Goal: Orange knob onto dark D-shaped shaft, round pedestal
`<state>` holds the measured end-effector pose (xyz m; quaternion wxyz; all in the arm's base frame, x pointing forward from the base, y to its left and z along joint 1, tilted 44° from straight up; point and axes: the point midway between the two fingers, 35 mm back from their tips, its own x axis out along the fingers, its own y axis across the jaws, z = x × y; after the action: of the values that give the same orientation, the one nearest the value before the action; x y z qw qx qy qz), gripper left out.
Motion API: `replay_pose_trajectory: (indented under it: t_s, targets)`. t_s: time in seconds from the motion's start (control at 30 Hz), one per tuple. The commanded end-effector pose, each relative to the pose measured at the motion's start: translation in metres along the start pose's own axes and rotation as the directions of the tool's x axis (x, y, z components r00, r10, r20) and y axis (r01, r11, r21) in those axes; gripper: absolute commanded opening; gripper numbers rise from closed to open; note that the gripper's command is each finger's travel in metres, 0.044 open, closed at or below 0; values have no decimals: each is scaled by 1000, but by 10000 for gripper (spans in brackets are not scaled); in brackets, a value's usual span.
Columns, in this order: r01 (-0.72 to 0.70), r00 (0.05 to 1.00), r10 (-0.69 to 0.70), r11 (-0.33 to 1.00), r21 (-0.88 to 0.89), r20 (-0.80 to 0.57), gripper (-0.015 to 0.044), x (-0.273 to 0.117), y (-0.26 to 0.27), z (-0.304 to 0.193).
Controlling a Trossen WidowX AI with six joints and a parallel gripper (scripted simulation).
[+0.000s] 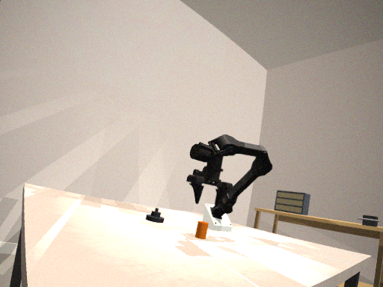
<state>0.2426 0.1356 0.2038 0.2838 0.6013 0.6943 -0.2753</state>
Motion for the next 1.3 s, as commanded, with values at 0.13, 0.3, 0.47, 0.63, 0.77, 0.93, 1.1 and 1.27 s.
replay_pose_trajectory:
  t_s: [0.13, 0.3, 0.47, 0.63, 0.77, 0.93, 1.1, 1.27]
  targets:
    - [-9, 1000, 6, 967, -254, -13, 440, -1, 0, -1]
    - [-12, 1000, 5, 728, -686, -12, 440, 0, 0, -1]
    - [-14, 1000, 6, 312, -950, -13, 440, 0, 1, -1]
    - [-13, 1000, 6, -31, -999, -13, 440, 0, 2, -1]
    - [-13, 1000, 6, -31, -999, -13, 440, 0, 2, -1]
    - [-13, 1000, 6, -31, -999, -13, 440, 0, 2, -1]
    - [-13, 1000, 6, -31, -999, -13, 440, 2, 0, 2]
    - [-14, 1000, 6, -31, -999, -14, 440, 34, 0, 1]
